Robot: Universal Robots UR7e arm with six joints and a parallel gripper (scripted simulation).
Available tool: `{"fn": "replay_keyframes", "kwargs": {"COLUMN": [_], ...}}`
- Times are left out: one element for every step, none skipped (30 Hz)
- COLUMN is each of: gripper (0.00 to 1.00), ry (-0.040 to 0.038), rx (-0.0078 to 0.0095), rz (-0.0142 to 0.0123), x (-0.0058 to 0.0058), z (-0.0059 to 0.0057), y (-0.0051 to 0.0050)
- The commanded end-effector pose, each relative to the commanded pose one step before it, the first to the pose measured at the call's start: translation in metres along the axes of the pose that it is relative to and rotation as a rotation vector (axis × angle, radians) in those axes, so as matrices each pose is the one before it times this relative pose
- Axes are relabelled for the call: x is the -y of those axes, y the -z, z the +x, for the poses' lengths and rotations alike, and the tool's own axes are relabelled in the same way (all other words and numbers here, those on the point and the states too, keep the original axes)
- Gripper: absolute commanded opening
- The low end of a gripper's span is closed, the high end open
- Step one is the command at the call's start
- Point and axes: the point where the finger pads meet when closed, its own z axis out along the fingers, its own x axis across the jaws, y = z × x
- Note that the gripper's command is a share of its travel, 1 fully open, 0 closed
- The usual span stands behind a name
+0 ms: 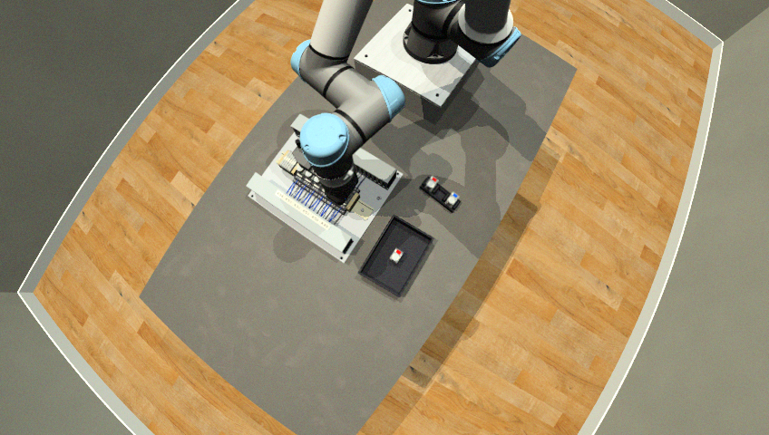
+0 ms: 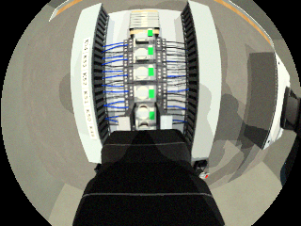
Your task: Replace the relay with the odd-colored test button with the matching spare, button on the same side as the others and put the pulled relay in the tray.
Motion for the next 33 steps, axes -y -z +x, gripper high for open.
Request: {"fn": "replay_keyframes", "kwargs": {"gripper": [0.0, 0.0, 0.0, 0.0, 0.0, 0.0, 0.0, 0.0, 0.0, 0.0, 0.0, 0.0, 0.0, 0.0, 0.0, 1.0, 1.0, 1.0, 1.0, 1.0, 1.0, 1.0, 1.0, 1.0, 1.0, 1.0, 1.0, 1.0, 1.0, 1.0, 1.0, 1.0, 1.0], "ry": [0.00004, 0.0, 0.0, 0.0, 0.0, 0.0, 0.0, 0.0, 0.0, 0.0, 0.0, 0.0, 0.0, 0.0, 0.0, -0.00016, 0.0, 0.0, 0.0, 0.0, 0.0, 0.0, 0.0, 0.0, 0.0, 0.0, 0.0, 0.0, 0.0, 0.0, 0.0, 0.0, 0.0], "rx": [0.00144, 0.0, 0.0, 0.0, 0.0, 0.0, 0.0, 0.0, 0.0, 0.0, 0.0, 0.0, 0.0, 0.0, 0.0, 0.00048, 0.0, 0.0, 0.0, 0.0, 0.0, 0.0, 0.0, 0.0, 0.0, 0.0, 0.0, 0.0, 0.0, 0.0, 0.0, 0.0, 0.00001], "rz": [0.00009, 0.0, 0.0, 0.0, 0.0, 0.0, 0.0, 0.0, 0.0, 0.0, 0.0, 0.0, 0.0, 0.0, 0.0, 0.00115, 0.0, 0.0, 0.0, 0.0, 0.0, 0.0, 0.0, 0.0, 0.0, 0.0, 0.0, 0.0, 0.0, 0.0, 0.0, 0.0, -0.00001], "x": [0.00006, 0.0, 0.0, 0.0, 0.0, 0.0, 0.0, 0.0, 0.0, 0.0, 0.0, 0.0, 0.0, 0.0, 0.0, 0.00018, 0.0, 0.0, 0.0, 0.0, 0.0, 0.0, 0.0, 0.0, 0.0, 0.0, 0.0, 0.0, 0.0, 0.0, 0.0, 0.0, 0.0], "z": [-0.00047, 0.0, 0.0, 0.0, 0.0, 0.0, 0.0, 0.0, 0.0, 0.0, 0.0, 0.0, 0.0, 0.0, 0.0, -0.00003, 0.0, 0.0, 0.0, 0.0, 0.0, 0.0, 0.0, 0.0, 0.0, 0.0, 0.0, 0.0, 0.0, 0.0, 0.0, 0.0, 0.0], "y": [-0.00245, -0.001, -0.001, 0.0, 0.0, 0.0, 0.0, 0.0, 0.0, 0.0, 0.0, 0.0, 0.0, 0.0, 0.0, 0.00087, 0.0, 0.0, 0.0, 0.0, 0.0, 0.0, 0.0, 0.0, 0.0, 0.0, 0.0, 0.0, 0.0, 0.0, 0.0, 0.0, 0.0]}}
